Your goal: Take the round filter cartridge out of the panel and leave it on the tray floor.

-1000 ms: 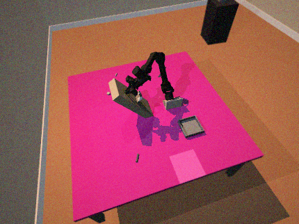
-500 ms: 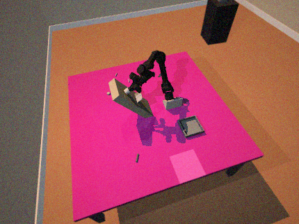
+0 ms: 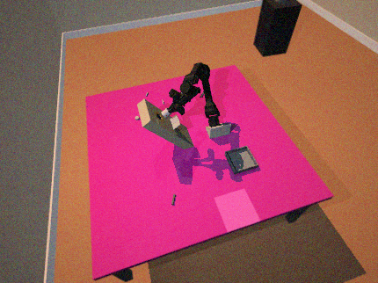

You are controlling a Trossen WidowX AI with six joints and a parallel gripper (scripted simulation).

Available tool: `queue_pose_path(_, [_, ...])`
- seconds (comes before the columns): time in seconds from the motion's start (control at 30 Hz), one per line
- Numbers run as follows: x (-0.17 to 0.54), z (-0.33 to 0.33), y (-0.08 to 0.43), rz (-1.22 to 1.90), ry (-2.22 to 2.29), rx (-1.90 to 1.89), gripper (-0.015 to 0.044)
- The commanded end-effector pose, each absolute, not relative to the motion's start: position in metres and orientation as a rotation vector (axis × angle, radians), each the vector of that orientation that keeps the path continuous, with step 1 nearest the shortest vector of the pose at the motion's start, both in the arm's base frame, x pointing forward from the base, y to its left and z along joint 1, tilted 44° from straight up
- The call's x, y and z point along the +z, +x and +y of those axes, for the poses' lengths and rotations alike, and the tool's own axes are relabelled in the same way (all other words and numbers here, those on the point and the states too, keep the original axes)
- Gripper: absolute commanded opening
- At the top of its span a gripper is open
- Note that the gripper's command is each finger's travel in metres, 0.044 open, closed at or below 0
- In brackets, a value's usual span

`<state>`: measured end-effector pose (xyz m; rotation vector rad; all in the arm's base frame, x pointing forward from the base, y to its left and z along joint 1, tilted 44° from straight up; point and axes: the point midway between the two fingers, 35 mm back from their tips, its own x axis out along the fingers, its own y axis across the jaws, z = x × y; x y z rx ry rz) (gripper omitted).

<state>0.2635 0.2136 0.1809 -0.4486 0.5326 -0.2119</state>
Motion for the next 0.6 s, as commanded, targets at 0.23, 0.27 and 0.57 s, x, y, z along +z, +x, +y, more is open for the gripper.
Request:
queue_pose_path(0.23, [0.162, 0.191, 0.249, 0.526, -0.444, -0.215, 0.0000])
queue_pose_path(0.27, [0.160, 0.189, 0.247, 0.526, -0.444, -0.215, 0.0000])
queue_pose_path(0.57, [0.141, 0.170, 0.235, 0.526, -0.445, -0.215, 0.0000])
